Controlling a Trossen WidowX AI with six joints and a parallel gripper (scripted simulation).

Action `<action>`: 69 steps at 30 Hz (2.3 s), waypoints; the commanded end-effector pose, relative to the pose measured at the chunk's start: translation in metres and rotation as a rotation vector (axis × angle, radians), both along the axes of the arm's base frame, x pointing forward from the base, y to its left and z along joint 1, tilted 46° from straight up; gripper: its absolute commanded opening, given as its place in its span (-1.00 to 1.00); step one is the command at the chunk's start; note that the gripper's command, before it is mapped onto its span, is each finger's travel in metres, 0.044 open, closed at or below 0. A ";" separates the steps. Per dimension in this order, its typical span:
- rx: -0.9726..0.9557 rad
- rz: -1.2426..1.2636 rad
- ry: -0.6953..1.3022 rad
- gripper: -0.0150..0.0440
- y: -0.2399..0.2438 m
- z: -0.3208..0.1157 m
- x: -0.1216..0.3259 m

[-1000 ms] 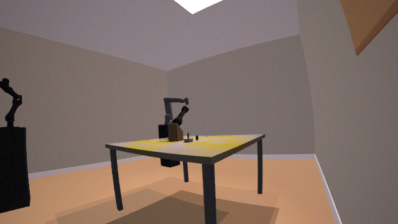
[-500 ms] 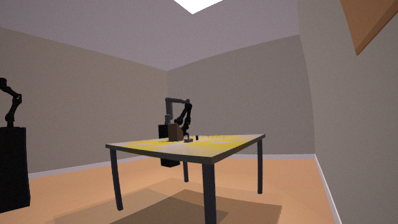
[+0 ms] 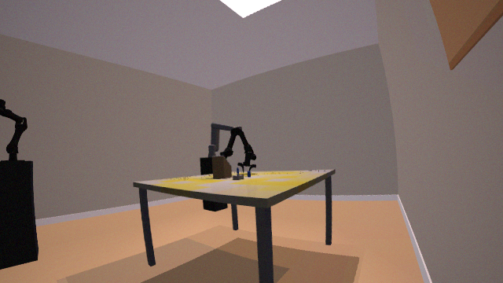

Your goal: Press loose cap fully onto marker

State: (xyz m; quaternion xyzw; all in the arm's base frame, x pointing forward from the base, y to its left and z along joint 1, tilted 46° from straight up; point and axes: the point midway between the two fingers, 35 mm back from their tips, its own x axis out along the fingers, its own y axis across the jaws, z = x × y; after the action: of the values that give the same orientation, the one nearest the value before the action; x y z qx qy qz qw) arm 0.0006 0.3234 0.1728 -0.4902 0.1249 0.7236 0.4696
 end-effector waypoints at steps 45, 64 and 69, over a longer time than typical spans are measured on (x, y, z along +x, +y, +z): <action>-0.210 -2.552 2.135 0.32 -0.223 -0.114 0.220; -0.211 -2.551 2.136 0.32 -0.193 -0.145 0.220; -0.211 -2.551 2.135 0.32 -0.187 -0.151 0.220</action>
State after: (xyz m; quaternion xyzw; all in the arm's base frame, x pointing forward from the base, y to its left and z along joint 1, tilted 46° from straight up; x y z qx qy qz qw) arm 0.2217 0.1332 0.0270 -0.5738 -0.7056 0.1191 -0.3983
